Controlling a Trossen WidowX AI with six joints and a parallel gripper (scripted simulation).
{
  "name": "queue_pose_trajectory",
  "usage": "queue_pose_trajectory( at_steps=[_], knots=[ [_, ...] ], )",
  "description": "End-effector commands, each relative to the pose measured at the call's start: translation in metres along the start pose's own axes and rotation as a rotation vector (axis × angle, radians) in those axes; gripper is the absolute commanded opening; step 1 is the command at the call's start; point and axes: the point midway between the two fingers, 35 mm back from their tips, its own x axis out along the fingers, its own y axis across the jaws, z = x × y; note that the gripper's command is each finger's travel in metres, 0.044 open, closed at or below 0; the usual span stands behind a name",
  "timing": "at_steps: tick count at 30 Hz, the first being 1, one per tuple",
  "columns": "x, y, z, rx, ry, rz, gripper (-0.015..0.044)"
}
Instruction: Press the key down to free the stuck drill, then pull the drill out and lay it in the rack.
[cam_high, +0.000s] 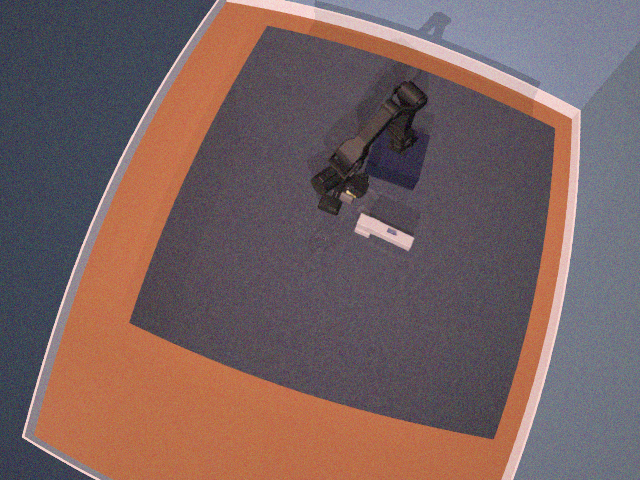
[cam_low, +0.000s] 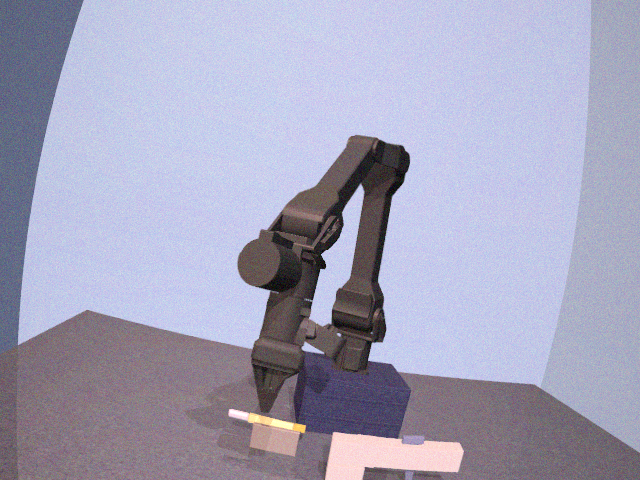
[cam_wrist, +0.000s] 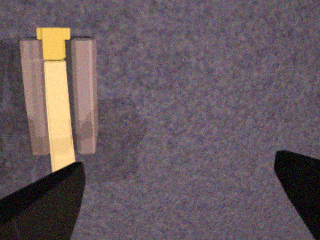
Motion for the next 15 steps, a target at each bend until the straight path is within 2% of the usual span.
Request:
queue_pose_trajectory(
  at_steps=[1, 7, 15],
  knots=[
    [-0.002, -0.033, 0.029, -0.018, 0.001, -0.09, 0.044],
    [-0.011, -0.081, 0.098, -0.03, -0.044, -0.252, 0.044],
    [-0.027, -0.103, 0.198, -0.101, -0.224, -0.383, 0.044]
  ],
)
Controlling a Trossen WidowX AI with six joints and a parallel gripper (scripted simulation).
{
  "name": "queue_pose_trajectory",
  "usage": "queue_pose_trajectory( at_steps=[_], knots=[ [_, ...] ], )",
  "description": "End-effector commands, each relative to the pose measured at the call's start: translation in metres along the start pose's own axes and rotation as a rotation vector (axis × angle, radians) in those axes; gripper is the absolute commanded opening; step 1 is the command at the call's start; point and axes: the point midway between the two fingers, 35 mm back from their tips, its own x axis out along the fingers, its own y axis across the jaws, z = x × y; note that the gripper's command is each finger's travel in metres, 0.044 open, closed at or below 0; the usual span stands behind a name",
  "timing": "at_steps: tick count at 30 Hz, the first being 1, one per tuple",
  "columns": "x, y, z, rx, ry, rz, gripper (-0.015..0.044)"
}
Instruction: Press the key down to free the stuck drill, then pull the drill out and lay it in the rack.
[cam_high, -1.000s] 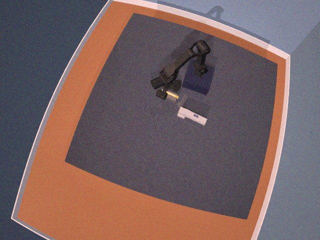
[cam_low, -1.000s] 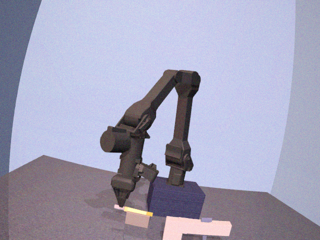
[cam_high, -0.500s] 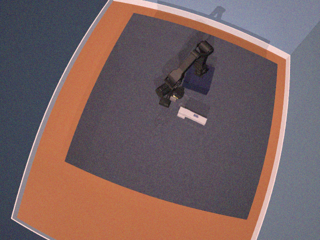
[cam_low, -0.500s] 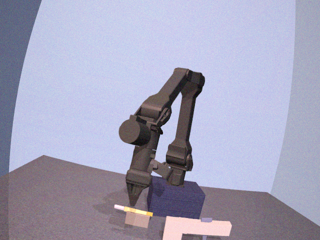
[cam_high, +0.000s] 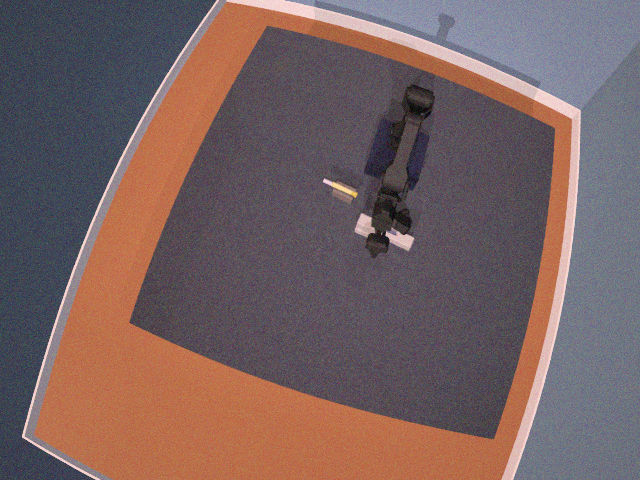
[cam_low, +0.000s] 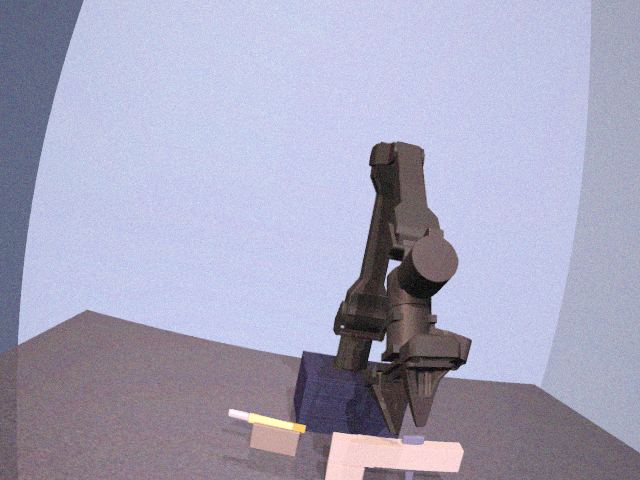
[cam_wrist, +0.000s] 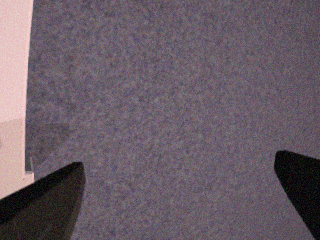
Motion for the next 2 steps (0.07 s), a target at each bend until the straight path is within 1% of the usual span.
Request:
queue_pose_trajectory(
  at_steps=[1, 2],
  knots=[
    [0.005, -0.005, 0.043, -0.007, -0.087, -0.033, 0.044],
    [0.007, -0.006, 0.055, -0.007, -0.109, -0.038, 0.044]
  ],
)
